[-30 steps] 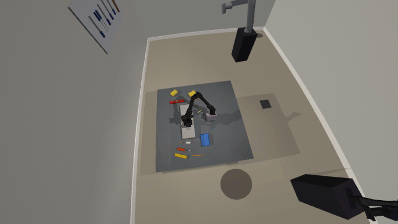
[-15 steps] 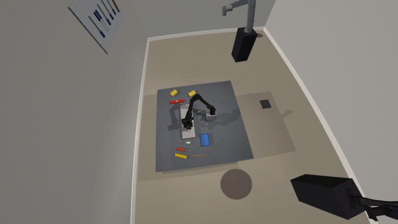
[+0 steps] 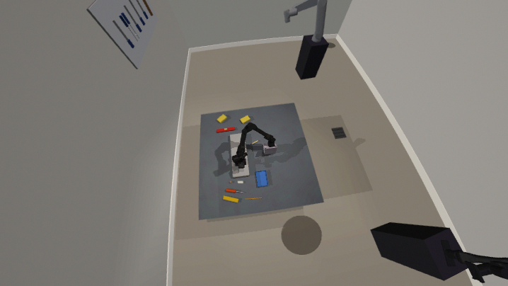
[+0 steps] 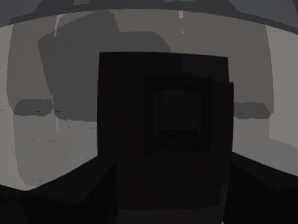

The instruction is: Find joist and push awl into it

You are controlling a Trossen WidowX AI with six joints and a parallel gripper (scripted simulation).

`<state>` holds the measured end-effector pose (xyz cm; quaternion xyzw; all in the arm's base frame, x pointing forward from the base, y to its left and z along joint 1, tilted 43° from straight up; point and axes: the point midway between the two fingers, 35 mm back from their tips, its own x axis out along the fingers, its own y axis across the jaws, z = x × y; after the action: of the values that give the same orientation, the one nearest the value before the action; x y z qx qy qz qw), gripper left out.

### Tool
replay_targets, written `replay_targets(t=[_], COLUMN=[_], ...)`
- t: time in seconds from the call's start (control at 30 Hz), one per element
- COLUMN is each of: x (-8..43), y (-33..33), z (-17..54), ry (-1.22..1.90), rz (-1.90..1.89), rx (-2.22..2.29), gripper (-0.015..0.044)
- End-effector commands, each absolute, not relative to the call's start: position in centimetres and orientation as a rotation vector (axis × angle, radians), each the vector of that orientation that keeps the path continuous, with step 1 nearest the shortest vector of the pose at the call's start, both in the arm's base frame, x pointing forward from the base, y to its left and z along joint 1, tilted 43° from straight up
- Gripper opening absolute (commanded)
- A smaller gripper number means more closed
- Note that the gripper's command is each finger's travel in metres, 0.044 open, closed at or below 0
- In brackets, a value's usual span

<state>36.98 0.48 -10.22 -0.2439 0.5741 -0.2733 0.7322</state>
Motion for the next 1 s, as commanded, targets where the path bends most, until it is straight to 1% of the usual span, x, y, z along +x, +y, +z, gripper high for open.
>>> replay_targets(t=[0.0,0.97], x=[37.1,37.8], y=[1.2,6.1], z=[-10.9,-15.2], ry=[1.265,1.264], rz=[-0.598,-0.596], rx=[-0.535,-0.531], gripper=[0.0000,0.0000])
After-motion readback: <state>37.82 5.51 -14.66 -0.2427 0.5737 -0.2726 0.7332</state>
